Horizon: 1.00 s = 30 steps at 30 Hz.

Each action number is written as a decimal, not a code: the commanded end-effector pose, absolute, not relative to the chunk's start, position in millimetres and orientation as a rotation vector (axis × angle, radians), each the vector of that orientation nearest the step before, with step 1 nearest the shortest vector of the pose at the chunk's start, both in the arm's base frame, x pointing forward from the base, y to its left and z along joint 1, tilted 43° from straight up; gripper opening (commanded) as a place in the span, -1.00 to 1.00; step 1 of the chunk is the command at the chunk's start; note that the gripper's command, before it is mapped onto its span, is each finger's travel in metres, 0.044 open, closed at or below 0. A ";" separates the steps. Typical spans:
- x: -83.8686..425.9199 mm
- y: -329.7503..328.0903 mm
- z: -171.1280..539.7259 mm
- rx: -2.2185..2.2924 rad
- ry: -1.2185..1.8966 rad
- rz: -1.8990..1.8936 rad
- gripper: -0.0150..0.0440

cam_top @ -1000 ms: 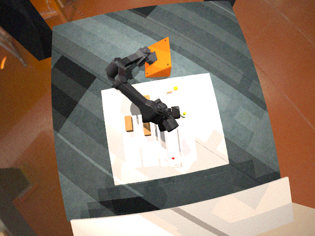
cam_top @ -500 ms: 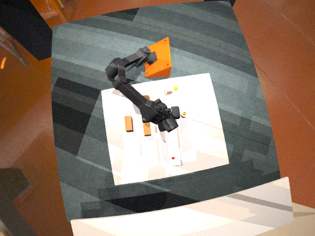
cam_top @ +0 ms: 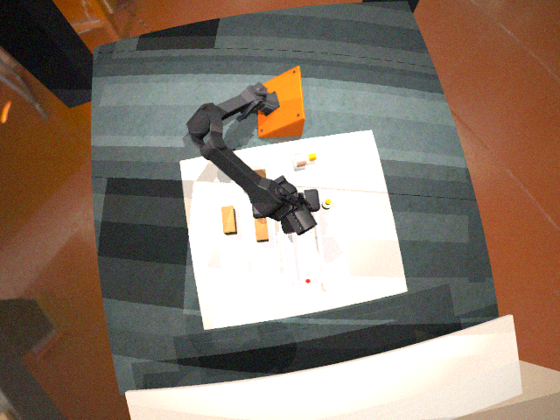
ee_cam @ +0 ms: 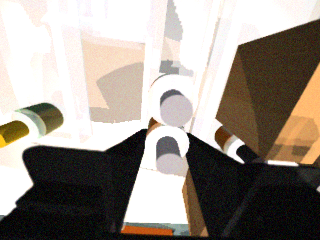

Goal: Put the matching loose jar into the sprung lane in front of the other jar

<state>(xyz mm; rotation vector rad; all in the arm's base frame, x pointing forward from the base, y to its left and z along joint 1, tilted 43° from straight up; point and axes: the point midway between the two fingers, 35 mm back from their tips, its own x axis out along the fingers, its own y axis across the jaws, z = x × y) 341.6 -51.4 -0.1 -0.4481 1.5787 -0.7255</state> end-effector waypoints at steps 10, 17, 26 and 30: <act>342.1 -52.6 0.6 -0.451 1.565 -0.730 -0.49; 341.0 -52.4 0.6 -0.451 1.565 -0.730 -0.49; 339.5 -52.1 0.6 -0.451 1.565 -0.730 -0.49; 338.8 -51.9 0.6 -0.451 1.565 -0.730 -0.49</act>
